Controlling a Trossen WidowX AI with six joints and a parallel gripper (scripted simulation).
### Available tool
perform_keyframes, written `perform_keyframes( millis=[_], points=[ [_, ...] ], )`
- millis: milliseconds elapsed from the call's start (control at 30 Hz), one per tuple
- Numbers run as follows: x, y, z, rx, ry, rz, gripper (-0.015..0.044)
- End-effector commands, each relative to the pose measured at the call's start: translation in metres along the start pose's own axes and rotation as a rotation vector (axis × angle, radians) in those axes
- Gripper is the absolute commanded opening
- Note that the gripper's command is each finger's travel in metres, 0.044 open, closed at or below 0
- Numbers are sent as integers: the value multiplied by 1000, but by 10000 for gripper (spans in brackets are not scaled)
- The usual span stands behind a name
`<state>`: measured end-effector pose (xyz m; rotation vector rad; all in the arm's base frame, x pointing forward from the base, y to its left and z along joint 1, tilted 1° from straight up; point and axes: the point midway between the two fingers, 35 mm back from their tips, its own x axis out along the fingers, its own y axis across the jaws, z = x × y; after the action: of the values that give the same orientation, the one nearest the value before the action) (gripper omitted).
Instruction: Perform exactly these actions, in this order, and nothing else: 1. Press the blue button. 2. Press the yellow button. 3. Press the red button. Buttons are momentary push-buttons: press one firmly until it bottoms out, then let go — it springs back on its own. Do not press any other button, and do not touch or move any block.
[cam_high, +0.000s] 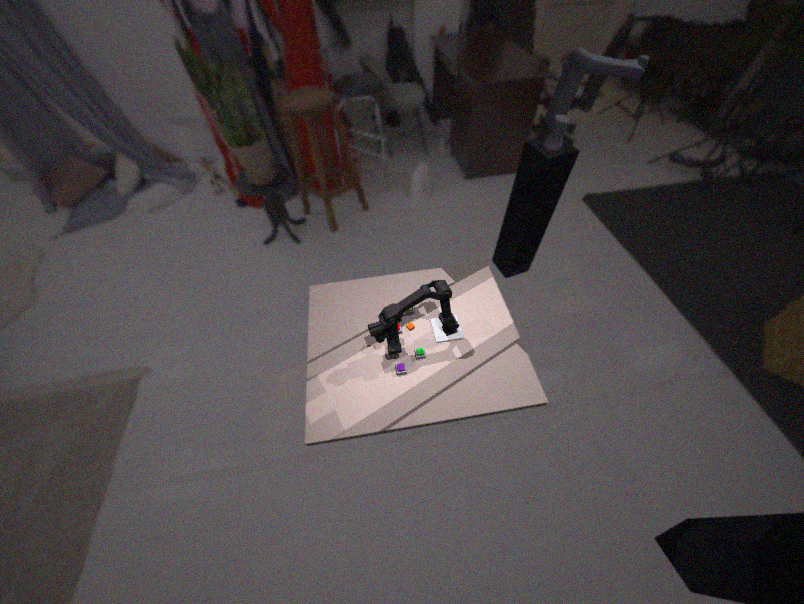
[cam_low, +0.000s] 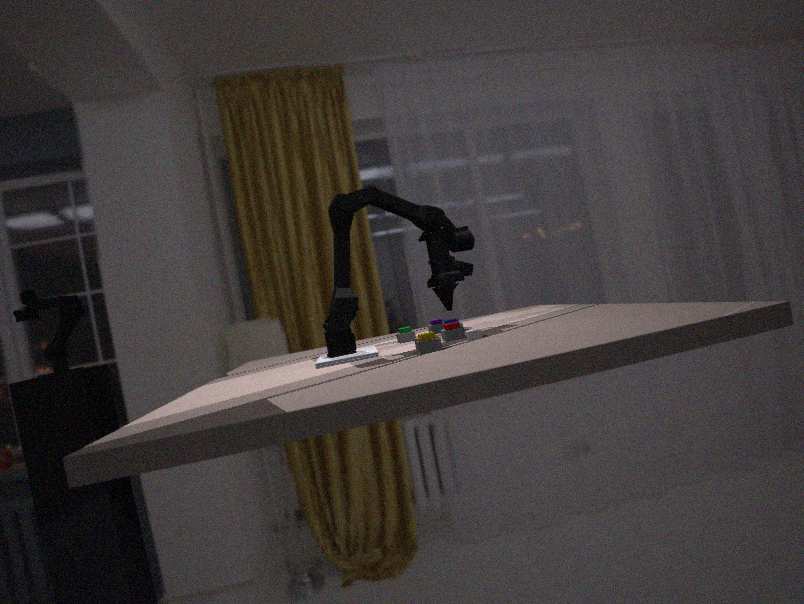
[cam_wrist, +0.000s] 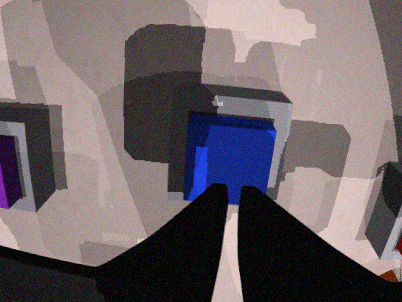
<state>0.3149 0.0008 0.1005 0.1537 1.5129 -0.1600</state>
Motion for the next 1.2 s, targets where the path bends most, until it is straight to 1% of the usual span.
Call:
perform_keyframes(
  millis=[0,567,1167],
  points=[
    [6,1,-1,3,4,3,20],
    [33,1,-1,3,4,3,20],
    [35,1,-1,3,4,3,20]
  ],
)
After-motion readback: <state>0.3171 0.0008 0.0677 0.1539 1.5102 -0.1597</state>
